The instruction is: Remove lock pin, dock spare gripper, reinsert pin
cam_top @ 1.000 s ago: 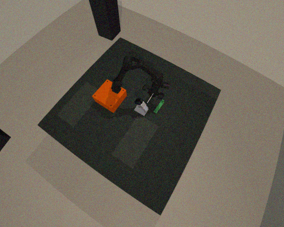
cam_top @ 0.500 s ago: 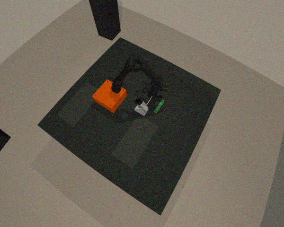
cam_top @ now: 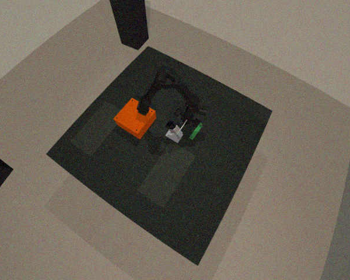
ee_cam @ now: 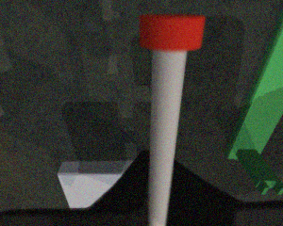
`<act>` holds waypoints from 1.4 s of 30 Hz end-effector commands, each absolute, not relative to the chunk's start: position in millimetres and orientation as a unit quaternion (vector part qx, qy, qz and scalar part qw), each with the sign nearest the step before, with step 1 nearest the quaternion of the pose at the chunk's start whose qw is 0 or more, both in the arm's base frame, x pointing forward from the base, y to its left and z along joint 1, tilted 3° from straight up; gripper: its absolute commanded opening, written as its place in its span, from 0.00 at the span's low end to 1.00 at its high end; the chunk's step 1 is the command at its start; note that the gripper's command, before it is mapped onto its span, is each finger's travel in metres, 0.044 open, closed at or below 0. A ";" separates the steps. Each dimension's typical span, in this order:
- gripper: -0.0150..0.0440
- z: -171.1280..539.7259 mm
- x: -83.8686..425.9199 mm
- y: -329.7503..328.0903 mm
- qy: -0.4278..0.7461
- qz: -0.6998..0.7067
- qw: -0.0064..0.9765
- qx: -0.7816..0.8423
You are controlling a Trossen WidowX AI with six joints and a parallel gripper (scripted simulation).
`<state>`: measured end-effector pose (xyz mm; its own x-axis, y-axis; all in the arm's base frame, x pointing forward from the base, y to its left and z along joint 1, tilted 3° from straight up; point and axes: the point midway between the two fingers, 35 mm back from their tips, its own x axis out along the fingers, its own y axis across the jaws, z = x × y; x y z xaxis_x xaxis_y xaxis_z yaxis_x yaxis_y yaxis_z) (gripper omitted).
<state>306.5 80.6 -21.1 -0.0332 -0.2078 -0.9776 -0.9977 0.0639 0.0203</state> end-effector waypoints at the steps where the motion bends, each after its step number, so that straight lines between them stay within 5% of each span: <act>1: 0.25 -20.6 306.1 77.4 0.570 0.437 0.453 -0.528; 42: 0.25 -22.4 303.5 45.2 0.574 0.444 0.447 -0.524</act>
<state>303.0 47.1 -22.9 -0.0563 -0.2040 -0.9774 -0.9970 0.0632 0.0442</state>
